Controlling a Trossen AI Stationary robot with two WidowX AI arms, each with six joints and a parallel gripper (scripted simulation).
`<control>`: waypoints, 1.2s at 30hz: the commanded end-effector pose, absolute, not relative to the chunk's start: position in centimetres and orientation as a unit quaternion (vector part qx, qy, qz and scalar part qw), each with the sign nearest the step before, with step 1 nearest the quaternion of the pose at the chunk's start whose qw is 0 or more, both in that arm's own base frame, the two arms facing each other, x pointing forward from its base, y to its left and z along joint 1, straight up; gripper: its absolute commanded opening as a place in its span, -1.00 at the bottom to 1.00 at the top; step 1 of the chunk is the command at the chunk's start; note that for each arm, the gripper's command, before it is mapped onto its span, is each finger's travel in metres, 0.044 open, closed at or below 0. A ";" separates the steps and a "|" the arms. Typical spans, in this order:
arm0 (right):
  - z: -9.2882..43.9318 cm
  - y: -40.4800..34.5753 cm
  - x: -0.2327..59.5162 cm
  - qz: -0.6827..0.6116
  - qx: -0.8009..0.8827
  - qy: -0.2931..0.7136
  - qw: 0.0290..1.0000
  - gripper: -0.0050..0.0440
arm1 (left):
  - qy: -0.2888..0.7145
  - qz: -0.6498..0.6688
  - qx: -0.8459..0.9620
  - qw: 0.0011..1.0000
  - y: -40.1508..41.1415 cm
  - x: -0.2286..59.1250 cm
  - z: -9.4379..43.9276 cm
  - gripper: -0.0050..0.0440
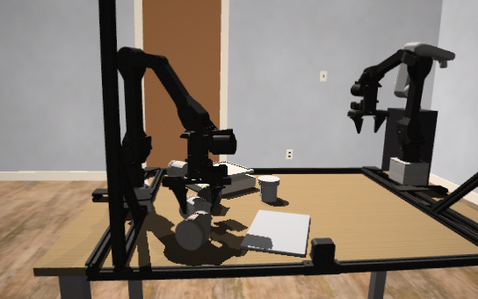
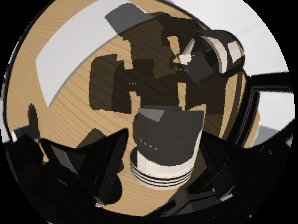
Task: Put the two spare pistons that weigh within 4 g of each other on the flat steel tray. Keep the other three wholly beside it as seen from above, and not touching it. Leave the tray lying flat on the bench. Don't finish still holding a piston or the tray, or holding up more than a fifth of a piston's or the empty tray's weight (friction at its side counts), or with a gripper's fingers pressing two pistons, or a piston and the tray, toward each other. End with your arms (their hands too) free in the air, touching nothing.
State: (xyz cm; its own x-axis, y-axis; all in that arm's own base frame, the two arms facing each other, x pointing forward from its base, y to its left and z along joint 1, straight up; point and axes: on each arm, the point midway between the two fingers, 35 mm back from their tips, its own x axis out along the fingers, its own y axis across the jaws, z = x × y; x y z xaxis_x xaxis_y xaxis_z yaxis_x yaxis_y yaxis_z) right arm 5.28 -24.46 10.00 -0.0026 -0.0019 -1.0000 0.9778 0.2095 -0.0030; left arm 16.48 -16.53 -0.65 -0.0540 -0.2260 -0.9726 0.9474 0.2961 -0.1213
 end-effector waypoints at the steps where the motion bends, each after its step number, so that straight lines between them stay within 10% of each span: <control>1: 10.0 -24.4 5.3 -0.444 0.444 0.551 0.551 1.00 | 0.538 -0.489 0.335 0.600 -16.5 16.4 -0.7 0.75; 36: 10.0 -24.4 5.3 -0.444 0.444 0.551 0.551 1.00 | 0.538 -0.489 0.335 0.600 -15.5 16.7 3.6 0.75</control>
State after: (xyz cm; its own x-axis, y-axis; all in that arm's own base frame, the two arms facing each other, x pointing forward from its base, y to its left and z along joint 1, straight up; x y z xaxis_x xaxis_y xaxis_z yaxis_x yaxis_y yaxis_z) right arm 5.28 -24.46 10.00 -0.0026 -0.0018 -1.0000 0.9778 0.2096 -0.0029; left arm 16.41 -15.39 2.89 -0.0655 -0.2147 -0.9745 0.9454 0.2991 -0.1294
